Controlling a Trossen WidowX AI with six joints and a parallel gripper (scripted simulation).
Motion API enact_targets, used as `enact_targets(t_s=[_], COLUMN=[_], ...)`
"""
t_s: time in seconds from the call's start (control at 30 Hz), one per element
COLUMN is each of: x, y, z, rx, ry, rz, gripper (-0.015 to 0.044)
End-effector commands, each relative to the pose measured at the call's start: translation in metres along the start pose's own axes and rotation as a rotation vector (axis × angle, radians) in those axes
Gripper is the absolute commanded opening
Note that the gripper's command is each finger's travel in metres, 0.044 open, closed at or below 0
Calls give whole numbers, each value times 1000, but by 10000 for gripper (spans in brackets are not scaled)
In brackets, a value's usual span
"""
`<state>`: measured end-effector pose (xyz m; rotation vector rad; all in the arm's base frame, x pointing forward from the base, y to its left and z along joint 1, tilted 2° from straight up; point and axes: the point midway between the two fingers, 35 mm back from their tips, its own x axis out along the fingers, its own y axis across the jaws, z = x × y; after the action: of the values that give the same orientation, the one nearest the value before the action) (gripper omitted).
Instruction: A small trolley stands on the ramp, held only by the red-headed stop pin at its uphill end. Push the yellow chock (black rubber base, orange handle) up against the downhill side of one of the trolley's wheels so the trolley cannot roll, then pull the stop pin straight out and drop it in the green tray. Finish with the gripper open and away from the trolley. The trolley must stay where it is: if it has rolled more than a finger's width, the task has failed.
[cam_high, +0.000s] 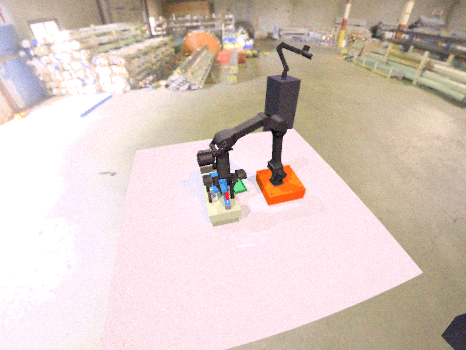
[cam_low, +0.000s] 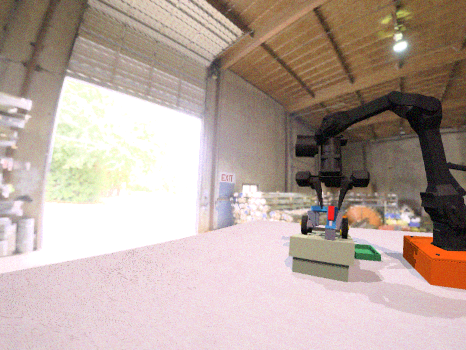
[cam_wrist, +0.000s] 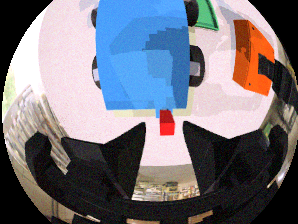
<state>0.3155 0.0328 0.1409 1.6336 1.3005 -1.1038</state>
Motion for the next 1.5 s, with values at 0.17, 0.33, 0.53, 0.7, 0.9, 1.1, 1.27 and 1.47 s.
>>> enact_targets(t_s=[0.17,0.33,0.53,0.7,0.9,1.1,1.27,1.47], x=[14,22,31,29,29,29,26,21], y=[-1,-1,-2,-1,-1,-1,-1,-4], z=[0,0,0,0,0,0,-1,-2], rx=[6,6,6,1,1,1,4,6], ry=[1,2,2,3,3,3,2,2], rz=[-6,-6,-6,-3,-3,-3,-5,-6], gripper=[190,190,190,138,58,0,0,0])
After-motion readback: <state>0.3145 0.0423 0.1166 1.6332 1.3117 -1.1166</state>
